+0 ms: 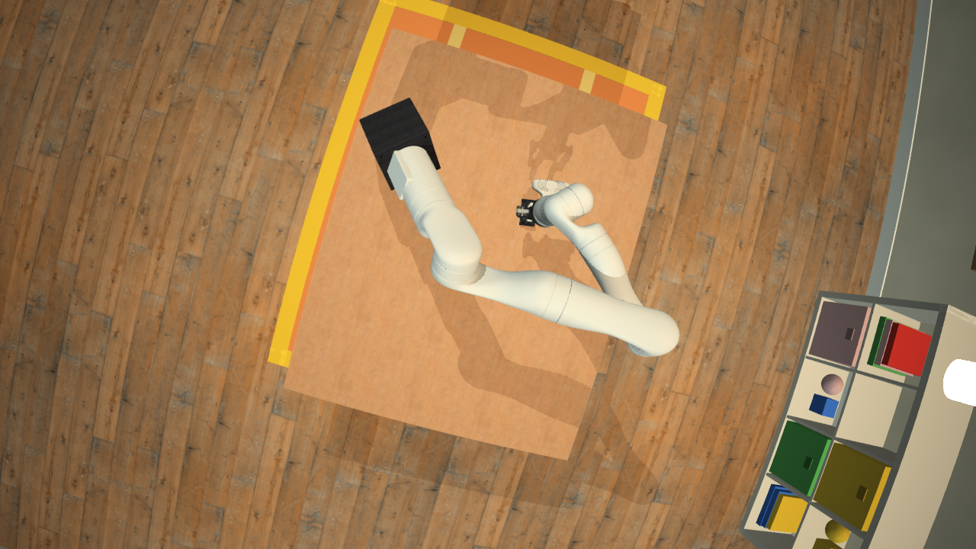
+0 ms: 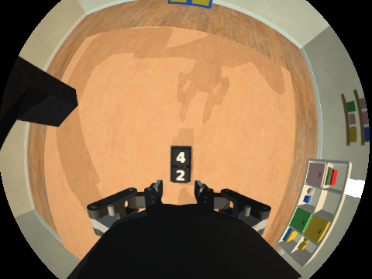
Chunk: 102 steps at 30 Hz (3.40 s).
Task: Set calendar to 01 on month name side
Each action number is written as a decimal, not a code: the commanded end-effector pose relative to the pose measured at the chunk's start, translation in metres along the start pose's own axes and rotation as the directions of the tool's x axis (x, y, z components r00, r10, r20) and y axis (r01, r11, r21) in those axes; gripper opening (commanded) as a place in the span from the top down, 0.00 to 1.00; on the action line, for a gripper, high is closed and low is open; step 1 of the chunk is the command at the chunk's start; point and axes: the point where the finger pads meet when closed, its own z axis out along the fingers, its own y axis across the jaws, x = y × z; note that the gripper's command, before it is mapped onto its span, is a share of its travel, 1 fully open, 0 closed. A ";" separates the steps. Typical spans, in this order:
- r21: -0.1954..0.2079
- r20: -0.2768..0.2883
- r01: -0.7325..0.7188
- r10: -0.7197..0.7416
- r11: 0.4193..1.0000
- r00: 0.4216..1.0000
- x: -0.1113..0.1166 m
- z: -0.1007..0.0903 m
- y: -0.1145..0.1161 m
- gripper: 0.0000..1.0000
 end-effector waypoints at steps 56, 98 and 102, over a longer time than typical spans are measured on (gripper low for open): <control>-0.010 -0.003 -0.002 0.002 1.000 1.000 0.000 -0.077 0.003 0.00; -0.010 -0.003 -0.002 0.002 1.000 1.000 0.000 -0.078 0.003 0.00; -0.010 -0.003 -0.002 0.002 1.000 1.000 0.000 -0.078 0.003 0.00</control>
